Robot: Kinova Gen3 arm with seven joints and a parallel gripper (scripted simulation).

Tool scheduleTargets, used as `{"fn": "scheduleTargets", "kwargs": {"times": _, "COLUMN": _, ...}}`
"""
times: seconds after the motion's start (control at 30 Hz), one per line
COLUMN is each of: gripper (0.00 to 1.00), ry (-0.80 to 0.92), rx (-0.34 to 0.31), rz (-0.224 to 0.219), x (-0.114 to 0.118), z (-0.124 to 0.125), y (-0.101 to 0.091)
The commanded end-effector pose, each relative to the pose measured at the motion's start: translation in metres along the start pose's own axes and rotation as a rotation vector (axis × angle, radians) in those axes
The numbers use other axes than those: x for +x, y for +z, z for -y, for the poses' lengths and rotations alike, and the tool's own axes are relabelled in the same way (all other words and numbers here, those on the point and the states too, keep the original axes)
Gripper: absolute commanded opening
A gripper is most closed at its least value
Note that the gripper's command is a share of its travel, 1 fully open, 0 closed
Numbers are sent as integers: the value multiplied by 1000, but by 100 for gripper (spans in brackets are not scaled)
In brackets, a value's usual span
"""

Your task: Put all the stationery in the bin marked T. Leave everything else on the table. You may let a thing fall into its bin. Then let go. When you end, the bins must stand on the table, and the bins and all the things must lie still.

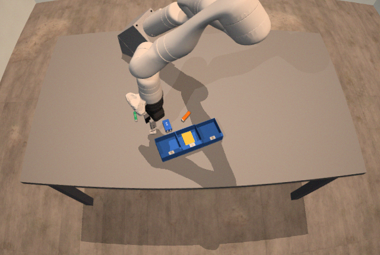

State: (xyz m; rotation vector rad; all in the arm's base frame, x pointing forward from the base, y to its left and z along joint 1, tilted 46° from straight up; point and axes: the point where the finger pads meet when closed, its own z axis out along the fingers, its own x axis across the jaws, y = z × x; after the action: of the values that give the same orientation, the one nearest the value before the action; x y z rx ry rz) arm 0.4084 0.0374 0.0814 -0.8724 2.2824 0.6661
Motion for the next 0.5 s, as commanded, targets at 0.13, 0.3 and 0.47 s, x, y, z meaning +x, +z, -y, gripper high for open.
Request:
{"fn": "scheduleTargets", "kwargs": {"times": 0.13, "gripper": 62, "ry": 314, "rx": -6, "rz": -7, "x": -4, "z": 1, "y": 0}}
{"fn": "scheduleTargets", "kwargs": {"times": 0.3, "gripper": 62, "ry": 504, "rx": -7, "rz": -9, "x": -5, "z": 1, "y": 0}}
{"fn": "scheduleTargets", "kwargs": {"times": 0.47, "gripper": 62, "ry": 605, "rx": -15, "rz": -19, "x": -5, "z": 1, "y": 0}}
